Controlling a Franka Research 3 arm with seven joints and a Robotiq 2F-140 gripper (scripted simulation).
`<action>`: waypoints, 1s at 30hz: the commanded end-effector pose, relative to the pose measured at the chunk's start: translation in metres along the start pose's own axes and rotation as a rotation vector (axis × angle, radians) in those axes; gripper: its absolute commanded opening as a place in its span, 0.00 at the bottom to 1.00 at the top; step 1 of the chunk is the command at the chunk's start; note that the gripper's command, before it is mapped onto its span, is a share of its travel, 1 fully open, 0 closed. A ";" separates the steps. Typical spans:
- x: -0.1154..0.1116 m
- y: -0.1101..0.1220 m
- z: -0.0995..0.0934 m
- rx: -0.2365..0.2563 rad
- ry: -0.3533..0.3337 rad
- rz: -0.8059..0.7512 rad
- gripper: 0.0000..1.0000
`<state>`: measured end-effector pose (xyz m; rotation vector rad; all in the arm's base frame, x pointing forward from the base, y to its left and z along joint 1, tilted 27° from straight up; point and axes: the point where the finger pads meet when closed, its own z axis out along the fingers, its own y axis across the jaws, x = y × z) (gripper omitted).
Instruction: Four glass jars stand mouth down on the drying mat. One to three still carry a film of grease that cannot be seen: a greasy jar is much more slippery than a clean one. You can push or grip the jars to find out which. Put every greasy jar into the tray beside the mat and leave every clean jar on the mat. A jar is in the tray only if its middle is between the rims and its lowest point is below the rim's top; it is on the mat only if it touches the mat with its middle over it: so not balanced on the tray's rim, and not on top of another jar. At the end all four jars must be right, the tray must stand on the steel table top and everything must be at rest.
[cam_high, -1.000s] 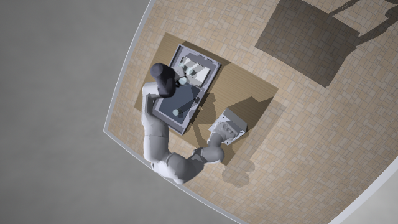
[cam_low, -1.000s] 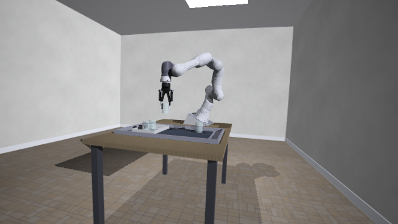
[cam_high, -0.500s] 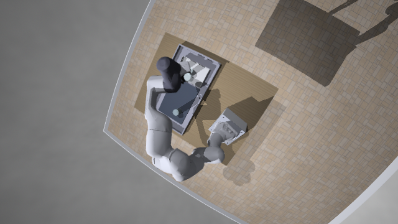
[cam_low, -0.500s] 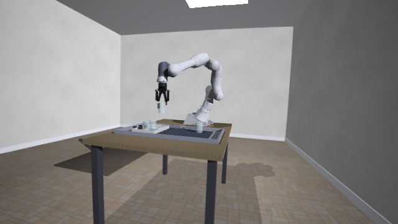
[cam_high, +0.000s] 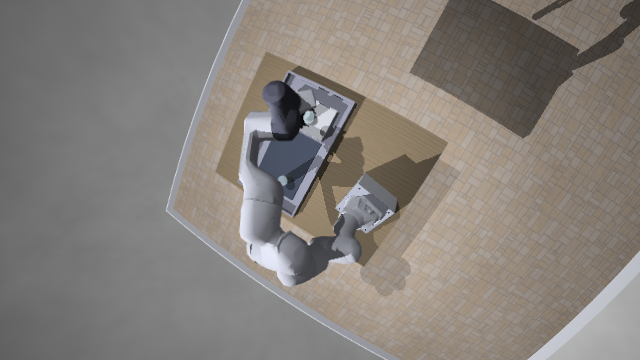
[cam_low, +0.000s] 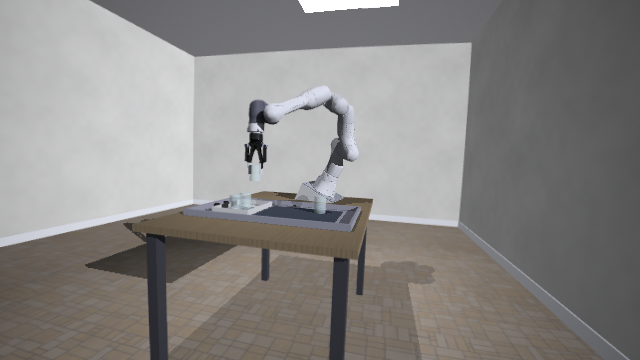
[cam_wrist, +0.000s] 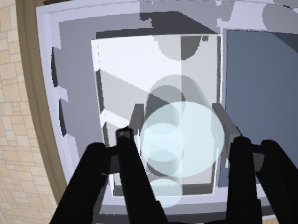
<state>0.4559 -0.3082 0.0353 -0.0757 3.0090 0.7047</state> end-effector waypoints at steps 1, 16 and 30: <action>0.004 -0.008 -0.002 -0.001 0.003 -0.029 0.00; 0.009 -0.020 0.001 -0.001 0.003 -0.029 0.00; 0.009 -0.020 0.038 -0.001 0.003 -0.029 0.00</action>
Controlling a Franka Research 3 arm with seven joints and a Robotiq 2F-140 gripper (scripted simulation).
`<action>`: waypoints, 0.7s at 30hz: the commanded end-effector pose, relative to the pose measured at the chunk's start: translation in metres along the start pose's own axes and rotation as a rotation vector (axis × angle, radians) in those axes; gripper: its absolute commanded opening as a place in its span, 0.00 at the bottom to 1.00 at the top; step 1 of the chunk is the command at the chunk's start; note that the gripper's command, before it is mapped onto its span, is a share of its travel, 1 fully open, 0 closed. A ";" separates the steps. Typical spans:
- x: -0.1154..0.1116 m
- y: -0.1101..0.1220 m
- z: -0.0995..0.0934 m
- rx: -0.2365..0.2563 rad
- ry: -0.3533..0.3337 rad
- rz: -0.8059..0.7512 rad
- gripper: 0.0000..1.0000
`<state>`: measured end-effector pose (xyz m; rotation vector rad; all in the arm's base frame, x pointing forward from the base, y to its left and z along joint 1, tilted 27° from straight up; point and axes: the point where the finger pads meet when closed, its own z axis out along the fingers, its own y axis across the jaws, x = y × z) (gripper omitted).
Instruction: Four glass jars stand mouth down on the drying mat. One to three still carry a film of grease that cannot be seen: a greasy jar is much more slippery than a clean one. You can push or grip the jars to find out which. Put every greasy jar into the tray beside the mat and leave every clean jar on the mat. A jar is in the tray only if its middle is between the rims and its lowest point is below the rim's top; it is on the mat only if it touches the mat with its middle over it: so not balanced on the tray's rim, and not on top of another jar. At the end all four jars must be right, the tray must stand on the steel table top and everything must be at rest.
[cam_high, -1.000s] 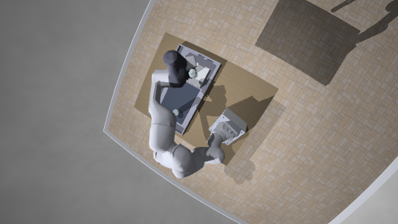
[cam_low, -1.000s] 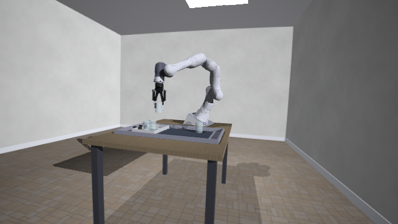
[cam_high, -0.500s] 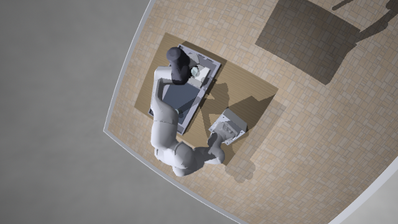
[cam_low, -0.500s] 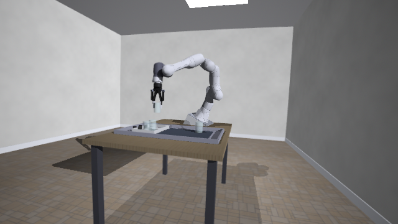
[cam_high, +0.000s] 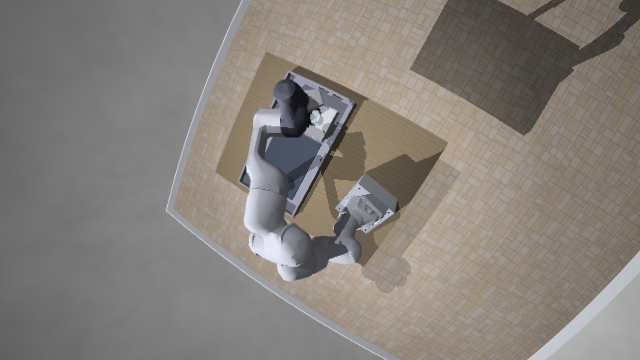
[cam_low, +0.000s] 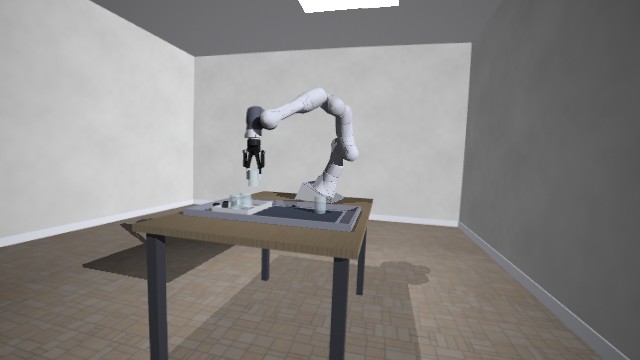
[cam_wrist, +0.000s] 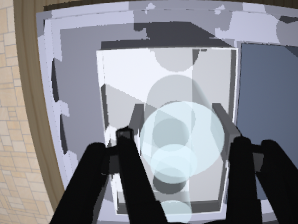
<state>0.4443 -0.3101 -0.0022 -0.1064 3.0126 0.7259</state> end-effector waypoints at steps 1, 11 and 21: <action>-0.005 -0.003 0.008 0.013 -0.010 -0.012 0.00; -0.005 -0.003 0.029 0.013 -0.010 -0.012 0.00; -0.005 -0.004 0.050 0.013 -0.010 -0.012 0.00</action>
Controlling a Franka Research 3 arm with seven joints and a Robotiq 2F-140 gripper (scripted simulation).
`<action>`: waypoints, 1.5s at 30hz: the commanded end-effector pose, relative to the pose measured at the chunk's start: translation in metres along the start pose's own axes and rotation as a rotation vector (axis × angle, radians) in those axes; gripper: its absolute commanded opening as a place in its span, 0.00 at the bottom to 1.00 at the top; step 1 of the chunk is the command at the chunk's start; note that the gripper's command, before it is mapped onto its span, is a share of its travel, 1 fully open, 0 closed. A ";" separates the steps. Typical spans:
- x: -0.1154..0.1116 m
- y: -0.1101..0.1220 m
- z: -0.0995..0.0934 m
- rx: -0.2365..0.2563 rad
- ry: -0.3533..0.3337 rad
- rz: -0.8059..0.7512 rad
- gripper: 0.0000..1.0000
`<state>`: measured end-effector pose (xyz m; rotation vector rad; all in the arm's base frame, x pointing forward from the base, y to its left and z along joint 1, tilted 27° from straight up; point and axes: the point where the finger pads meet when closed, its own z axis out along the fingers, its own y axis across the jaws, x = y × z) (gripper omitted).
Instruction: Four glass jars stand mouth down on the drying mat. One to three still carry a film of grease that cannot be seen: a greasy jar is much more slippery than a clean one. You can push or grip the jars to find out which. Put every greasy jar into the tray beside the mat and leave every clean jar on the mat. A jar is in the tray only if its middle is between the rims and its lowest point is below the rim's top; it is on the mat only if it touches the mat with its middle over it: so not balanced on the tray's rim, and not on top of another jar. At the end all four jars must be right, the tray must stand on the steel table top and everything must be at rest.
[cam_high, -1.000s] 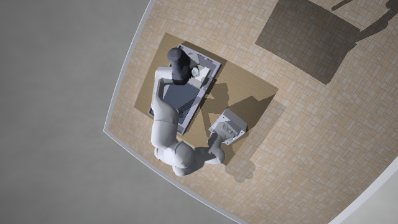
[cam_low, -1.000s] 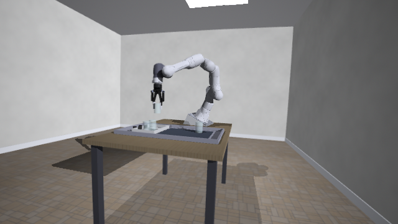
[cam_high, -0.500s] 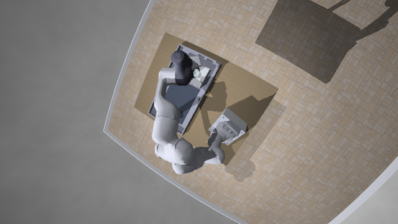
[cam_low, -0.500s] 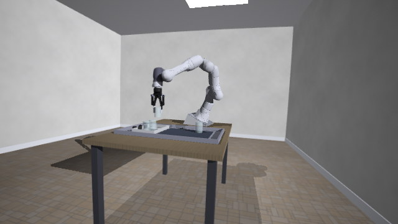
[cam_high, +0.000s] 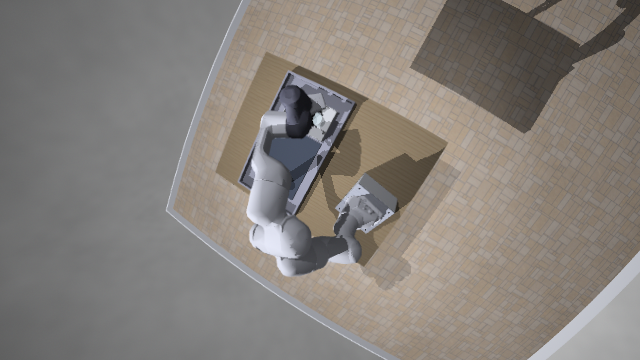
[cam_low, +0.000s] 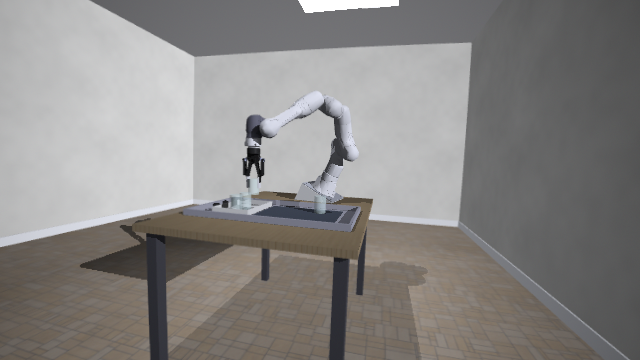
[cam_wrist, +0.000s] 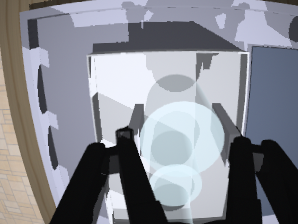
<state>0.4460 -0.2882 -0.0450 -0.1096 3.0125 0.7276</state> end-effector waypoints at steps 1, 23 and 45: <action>-0.004 -0.004 0.005 0.014 -0.011 -0.010 0.00; -0.005 -0.004 0.039 0.014 -0.011 -0.010 0.00; -0.005 -0.004 0.064 0.014 -0.011 -0.010 0.00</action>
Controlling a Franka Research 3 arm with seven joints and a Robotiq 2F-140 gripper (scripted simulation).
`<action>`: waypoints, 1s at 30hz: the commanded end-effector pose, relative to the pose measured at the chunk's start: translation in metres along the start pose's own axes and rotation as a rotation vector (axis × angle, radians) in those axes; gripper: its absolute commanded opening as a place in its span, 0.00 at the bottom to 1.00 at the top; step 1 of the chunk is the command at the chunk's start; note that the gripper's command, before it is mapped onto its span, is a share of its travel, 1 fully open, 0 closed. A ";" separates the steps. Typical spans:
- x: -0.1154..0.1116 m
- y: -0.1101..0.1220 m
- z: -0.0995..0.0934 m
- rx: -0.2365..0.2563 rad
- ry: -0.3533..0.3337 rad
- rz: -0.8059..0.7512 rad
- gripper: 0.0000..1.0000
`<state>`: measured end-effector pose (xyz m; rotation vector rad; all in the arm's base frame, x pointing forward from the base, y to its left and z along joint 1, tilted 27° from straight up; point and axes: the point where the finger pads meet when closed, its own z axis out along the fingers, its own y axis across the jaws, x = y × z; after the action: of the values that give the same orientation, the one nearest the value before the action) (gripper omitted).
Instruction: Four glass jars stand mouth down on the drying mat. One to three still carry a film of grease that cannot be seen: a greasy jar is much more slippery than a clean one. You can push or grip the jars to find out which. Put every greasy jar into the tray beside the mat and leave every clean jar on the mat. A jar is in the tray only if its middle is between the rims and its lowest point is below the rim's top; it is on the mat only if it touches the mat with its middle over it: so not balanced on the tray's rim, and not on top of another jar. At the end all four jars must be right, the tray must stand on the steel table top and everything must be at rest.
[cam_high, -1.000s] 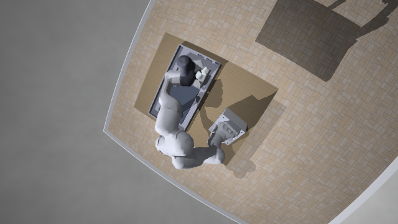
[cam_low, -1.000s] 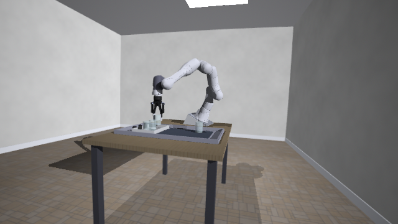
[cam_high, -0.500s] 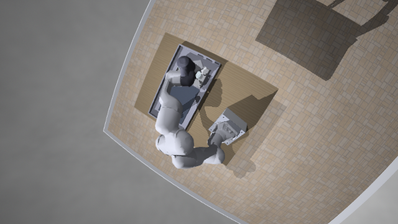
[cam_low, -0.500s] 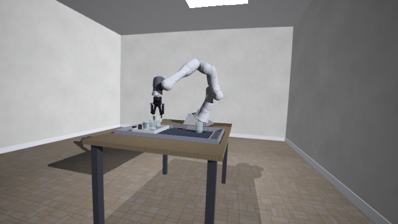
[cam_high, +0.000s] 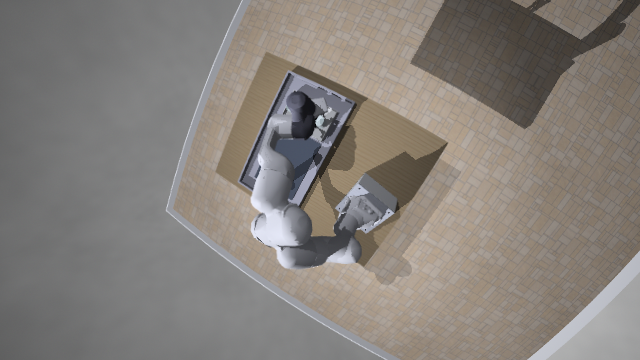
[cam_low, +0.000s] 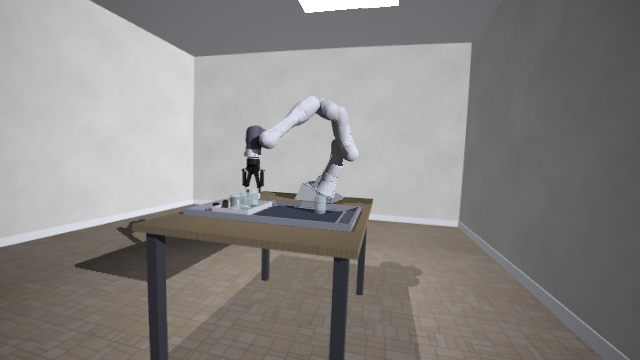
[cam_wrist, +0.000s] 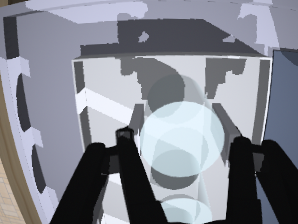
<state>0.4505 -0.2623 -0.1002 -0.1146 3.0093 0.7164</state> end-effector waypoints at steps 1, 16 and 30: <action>-0.002 -0.002 0.003 0.007 -0.006 -0.006 0.00; -0.002 -0.002 0.003 0.007 -0.006 -0.006 1.00; -0.002 -0.002 -0.013 0.007 -0.006 -0.006 1.00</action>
<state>0.4529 -0.2633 -0.0988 -0.1198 3.0059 0.7062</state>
